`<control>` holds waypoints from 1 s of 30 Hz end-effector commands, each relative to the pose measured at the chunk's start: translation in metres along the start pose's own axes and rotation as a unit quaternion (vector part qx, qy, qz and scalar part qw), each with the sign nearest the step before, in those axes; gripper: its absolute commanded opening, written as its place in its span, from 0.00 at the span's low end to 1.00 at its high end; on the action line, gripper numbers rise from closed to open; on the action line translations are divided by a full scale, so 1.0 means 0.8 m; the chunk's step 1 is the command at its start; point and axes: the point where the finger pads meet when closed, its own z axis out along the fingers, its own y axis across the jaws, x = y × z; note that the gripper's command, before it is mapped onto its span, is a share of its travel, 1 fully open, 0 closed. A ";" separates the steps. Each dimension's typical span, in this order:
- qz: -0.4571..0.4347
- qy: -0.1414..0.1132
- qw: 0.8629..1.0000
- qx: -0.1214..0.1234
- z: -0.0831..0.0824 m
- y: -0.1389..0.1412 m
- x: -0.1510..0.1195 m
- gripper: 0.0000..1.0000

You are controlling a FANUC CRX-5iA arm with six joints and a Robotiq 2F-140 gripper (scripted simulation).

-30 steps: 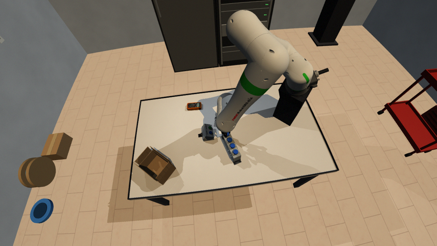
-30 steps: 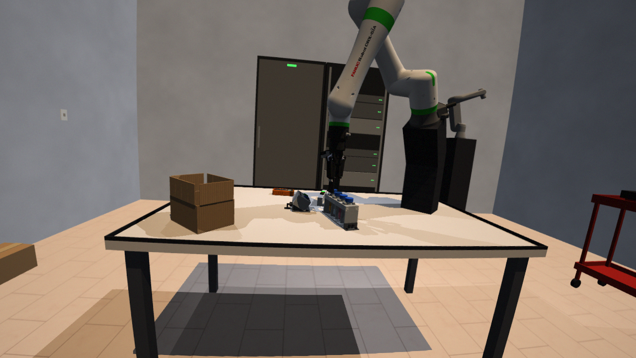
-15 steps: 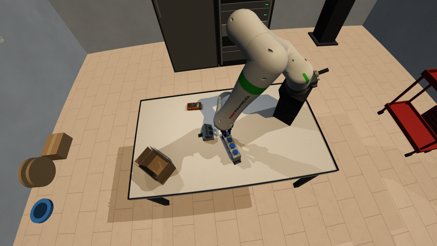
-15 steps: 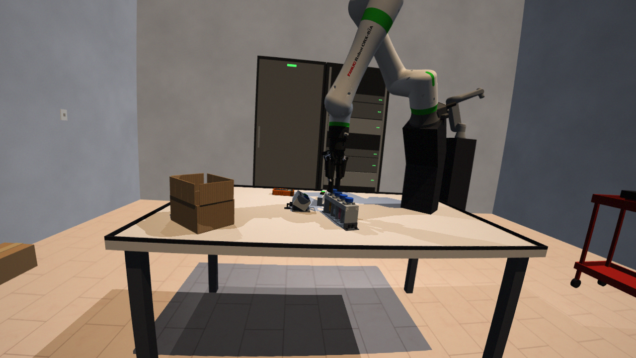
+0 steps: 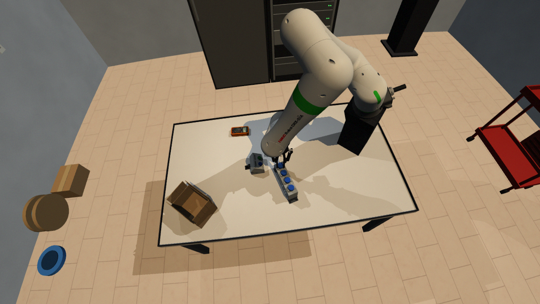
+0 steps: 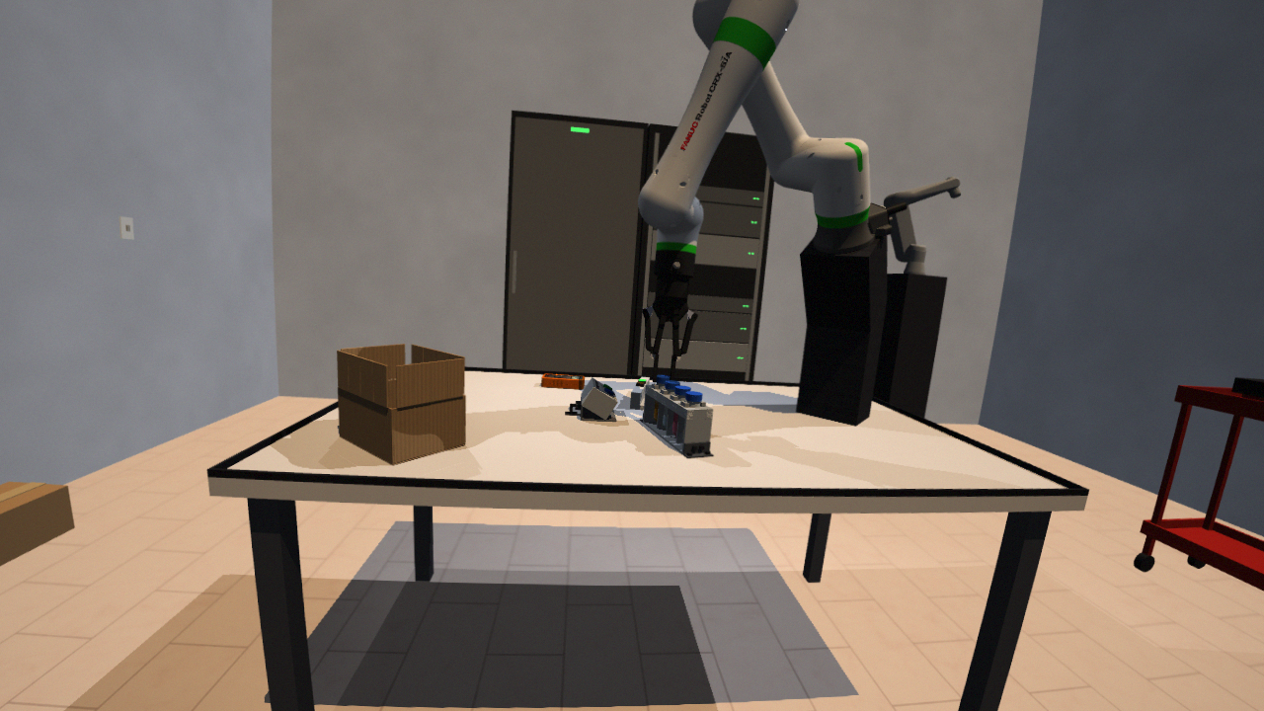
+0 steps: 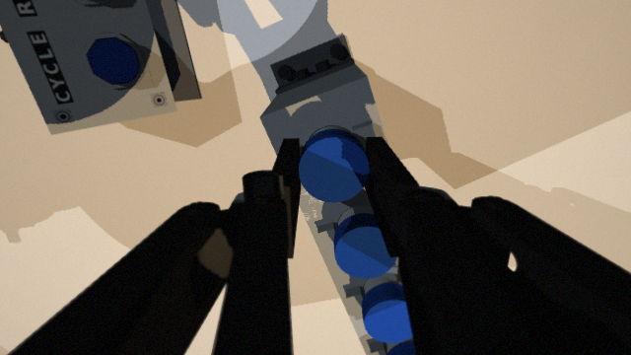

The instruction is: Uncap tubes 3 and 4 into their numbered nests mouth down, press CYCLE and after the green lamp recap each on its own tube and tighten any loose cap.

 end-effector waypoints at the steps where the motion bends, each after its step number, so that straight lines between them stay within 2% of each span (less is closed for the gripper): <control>1: 0.089 0.027 0.996 -0.009 0.000 -0.001 0.000 0.30; 7: 0.089 0.027 0.996 -0.009 0.000 -0.001 0.000 0.30; 8: 0.089 0.027 0.996 -0.009 0.000 -0.001 0.000 0.41; 20: 0.089 0.027 0.996 -0.009 0.000 -0.001 0.000 0.41; 22: 0.006 0.027 1.000 -0.011 -0.001 -0.001 0.000 0.41; 24: -0.063 0.026 0.998 -0.013 -0.001 -0.001 0.000 0.41; 28: -0.149 0.025 0.988 -0.015 -0.001 -0.001 0.000 0.41; 30: -0.149 0.025 0.988 -0.015 -0.001 -0.001 0.000 0.41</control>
